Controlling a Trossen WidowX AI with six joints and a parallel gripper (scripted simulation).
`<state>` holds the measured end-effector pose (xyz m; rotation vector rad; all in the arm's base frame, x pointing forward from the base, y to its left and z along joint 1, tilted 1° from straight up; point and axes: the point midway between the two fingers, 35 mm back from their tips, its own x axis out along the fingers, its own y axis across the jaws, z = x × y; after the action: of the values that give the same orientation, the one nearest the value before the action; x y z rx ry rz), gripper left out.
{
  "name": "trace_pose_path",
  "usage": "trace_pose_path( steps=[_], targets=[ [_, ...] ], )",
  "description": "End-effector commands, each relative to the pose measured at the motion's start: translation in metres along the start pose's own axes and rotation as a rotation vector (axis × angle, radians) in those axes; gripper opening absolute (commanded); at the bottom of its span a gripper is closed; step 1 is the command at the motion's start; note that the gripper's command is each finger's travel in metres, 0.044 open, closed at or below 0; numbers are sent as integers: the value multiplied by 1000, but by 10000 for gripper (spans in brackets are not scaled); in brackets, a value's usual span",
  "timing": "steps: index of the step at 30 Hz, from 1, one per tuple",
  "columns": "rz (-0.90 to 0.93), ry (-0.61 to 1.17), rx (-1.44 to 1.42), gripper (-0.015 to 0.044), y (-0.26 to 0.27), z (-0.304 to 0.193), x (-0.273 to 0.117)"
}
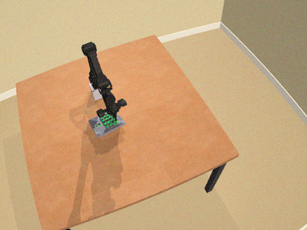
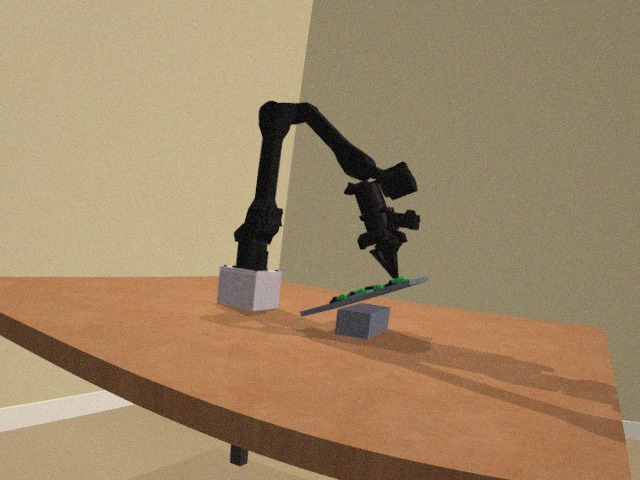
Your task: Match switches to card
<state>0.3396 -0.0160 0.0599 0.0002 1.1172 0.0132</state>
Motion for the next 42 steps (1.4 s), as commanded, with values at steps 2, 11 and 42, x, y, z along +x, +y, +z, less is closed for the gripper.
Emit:
trace_pose_path(
  steps=[2, 11, 42],
  targets=[
    [-3, 5, 5, 0, 0, -1, 3],
    [-3, 5, 5, 0, 0, -1, 4],
    [-3, 5, 5, 0, 0, -1, 8]
  ],
)
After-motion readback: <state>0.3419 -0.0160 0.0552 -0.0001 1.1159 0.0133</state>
